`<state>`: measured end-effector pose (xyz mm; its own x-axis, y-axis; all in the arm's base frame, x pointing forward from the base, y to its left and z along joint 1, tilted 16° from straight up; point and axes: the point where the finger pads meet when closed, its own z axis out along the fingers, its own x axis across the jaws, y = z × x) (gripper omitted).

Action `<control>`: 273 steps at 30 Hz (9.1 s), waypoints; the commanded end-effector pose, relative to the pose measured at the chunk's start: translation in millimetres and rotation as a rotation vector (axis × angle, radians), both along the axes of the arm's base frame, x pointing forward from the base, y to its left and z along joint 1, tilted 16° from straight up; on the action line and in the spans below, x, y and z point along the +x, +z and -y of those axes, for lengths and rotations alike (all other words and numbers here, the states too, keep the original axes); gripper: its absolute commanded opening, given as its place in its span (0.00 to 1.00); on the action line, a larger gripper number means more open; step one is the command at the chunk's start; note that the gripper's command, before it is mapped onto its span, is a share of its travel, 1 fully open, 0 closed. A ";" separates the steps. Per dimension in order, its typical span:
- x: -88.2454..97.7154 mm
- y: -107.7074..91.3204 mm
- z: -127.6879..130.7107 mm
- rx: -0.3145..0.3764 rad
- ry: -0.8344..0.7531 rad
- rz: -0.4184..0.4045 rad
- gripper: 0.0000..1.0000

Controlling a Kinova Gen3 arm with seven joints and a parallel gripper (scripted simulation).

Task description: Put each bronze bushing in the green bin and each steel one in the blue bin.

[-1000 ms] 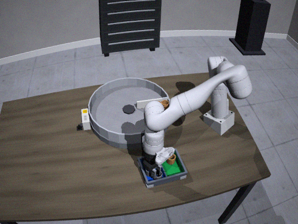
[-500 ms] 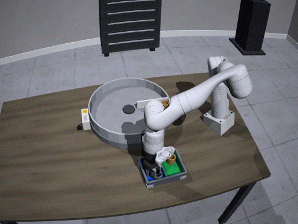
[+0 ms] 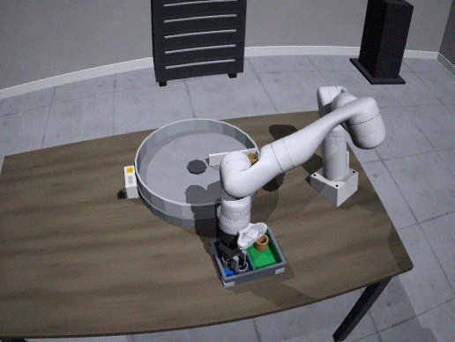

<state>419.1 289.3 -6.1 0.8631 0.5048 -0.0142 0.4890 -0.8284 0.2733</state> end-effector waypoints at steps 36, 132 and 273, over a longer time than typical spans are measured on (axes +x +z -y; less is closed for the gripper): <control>-14.7 114.4 -29.0 0.001 0.001 0.001 0.47; -72.7 147.6 211.9 0.002 0.001 0.001 0.45; -95.4 99.4 370.1 0.003 0.004 0.005 0.00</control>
